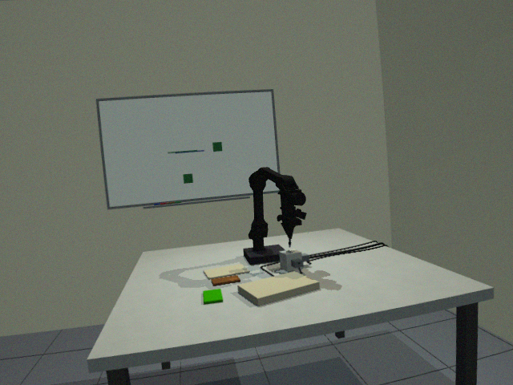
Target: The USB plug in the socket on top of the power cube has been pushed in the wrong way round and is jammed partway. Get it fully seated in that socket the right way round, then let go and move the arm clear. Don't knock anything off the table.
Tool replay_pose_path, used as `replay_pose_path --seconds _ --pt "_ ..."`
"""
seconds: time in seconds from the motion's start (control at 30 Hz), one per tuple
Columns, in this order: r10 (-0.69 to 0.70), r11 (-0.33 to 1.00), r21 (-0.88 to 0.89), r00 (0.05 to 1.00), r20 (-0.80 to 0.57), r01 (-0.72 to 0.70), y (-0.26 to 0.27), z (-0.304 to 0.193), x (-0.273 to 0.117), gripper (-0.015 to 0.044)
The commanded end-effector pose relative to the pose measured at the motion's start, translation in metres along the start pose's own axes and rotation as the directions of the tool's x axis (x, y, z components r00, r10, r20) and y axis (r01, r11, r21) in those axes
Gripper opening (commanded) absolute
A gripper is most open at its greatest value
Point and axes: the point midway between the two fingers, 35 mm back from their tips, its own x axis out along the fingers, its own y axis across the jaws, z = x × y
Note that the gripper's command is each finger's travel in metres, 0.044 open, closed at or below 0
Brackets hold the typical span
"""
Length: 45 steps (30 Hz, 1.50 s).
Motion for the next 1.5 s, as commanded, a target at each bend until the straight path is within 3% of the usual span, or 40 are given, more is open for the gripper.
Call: replay_pose_path --seconds 0.0,0.67,1.47 --pt "0.0 0.996 0.086 1.0 0.0 0.0 0.0001 0.0 0.0003 0.0" --pt "0.0 0.82 0.572 1.0 0.0 0.0 0.0 0.0 0.0003 0.0" --pt "0.0 0.328 0.945 1.0 0.0 0.0 0.0 0.0 0.0003 0.0"
